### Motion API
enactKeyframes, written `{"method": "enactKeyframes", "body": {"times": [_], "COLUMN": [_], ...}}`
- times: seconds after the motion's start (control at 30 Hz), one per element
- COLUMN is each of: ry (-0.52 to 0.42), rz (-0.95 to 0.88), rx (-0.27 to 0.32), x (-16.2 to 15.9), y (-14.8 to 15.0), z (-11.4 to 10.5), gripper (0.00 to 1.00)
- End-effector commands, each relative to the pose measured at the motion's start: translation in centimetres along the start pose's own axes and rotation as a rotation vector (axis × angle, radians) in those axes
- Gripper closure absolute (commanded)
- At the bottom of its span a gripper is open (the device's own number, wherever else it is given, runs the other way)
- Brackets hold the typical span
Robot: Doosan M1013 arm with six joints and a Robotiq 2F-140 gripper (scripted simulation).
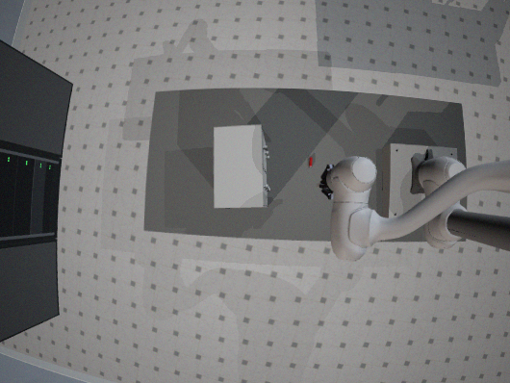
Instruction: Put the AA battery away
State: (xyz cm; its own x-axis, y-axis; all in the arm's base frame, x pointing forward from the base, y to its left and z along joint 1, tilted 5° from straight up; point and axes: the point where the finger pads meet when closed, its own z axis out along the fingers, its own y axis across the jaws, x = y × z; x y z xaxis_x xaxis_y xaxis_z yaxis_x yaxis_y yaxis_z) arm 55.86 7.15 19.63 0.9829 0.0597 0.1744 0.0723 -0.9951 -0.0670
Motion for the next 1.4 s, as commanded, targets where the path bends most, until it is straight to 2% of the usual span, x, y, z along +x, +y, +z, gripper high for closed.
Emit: {"method": "enactKeyframes", "body": {"times": [0.0,0.2,0.27,0.33,0.43,0.67,1.1,1.37], "ry": [0.098,0.353,0.353,0.452,0.529,0.592,0.649,0.774], "rz": [0.0,0.0,0.0,0.0,-0.002,-0.002,0.0,0.0], "rx": [0.001,0.001,0.001,0.001,0.005,0.007,0.001,0.002], "x": [0.7,2.6,2.6,3.3,3.9,4.4,4.8,5.7], "y": [0.0,0.0,0.0,0.0,-0.1,-0.2,0.0,0.0], "z": [0.9,3.3,3.3,4.2,4.9,5.4,6.0,7.2], "gripper": [1.0,1.0,1.0,1.0,1.0,1.0,1.0,1.0]}}
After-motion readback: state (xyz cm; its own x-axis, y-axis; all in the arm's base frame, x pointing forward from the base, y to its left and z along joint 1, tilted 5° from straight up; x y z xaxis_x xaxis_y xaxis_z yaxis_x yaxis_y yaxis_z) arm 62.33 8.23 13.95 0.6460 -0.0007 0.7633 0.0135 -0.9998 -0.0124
